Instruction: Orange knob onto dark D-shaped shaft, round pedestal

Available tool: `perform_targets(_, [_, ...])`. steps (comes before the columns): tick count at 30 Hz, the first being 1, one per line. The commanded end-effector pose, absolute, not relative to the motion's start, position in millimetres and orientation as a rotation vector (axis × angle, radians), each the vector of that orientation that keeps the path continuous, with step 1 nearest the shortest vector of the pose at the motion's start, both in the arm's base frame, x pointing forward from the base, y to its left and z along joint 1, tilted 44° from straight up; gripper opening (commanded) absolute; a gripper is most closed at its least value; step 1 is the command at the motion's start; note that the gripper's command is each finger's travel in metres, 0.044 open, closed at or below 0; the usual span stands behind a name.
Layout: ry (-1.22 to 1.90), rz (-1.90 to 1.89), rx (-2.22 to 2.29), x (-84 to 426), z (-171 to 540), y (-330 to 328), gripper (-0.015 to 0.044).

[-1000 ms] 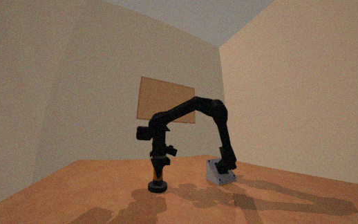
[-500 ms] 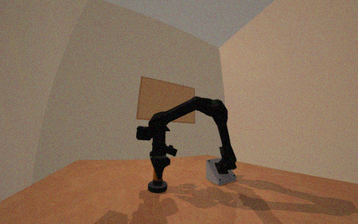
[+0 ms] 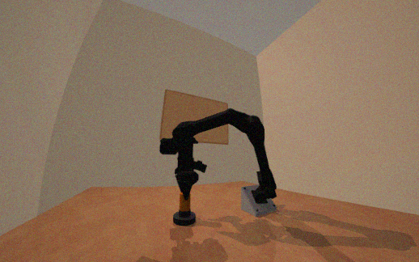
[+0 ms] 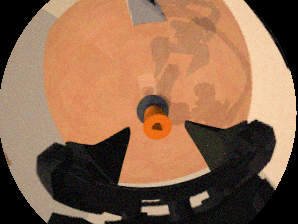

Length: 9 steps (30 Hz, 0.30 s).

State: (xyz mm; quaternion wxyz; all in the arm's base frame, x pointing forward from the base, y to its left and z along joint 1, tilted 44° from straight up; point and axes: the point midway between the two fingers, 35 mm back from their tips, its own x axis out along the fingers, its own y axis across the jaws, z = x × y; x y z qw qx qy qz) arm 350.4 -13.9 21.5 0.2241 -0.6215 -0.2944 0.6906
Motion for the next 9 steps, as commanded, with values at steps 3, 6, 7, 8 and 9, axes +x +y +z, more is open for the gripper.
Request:
perform_targets(3, [-0.806, 1.901, -1.723, 355.2, 61.2, -53.6, 0.0440])
perform_targets(6, [-0.806, 1.901, -1.723, 358.0, 61.5, -52.8, 0.0440])
perform_targets(7, [-0.806, 1.901, -1.723, 358.0, 61.5, -52.8, 0.0440])
perform_targets(8, [-0.806, 1.901, -1.723, 358.0, 61.5, -52.8, 0.0440])
perform_targets(9, [-0.806, 1.901, -1.723, 358.0, 61.5, -52.8, 0.0440])
